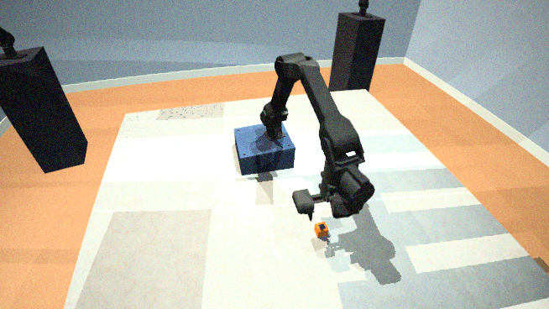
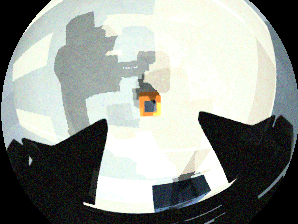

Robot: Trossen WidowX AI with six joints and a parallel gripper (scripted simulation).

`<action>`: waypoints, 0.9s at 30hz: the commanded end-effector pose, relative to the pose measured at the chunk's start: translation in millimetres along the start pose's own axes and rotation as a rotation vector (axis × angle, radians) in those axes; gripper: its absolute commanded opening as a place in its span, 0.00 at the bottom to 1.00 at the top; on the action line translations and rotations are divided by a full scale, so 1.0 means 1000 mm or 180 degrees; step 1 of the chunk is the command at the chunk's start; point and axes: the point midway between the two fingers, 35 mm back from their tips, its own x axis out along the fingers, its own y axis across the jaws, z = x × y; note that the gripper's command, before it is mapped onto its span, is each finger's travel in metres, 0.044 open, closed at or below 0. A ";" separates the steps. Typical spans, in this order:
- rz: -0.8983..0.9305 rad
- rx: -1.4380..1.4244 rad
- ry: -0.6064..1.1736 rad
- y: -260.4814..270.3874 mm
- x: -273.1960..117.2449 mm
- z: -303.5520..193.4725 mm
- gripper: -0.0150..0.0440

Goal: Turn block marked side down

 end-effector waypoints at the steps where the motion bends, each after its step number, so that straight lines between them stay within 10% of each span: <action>1: -0.0026 0.0000 0.0066 0.000 0.025 -0.005 1.00; 27: -0.0027 0.0000 0.0067 -0.001 0.067 -0.007 1.00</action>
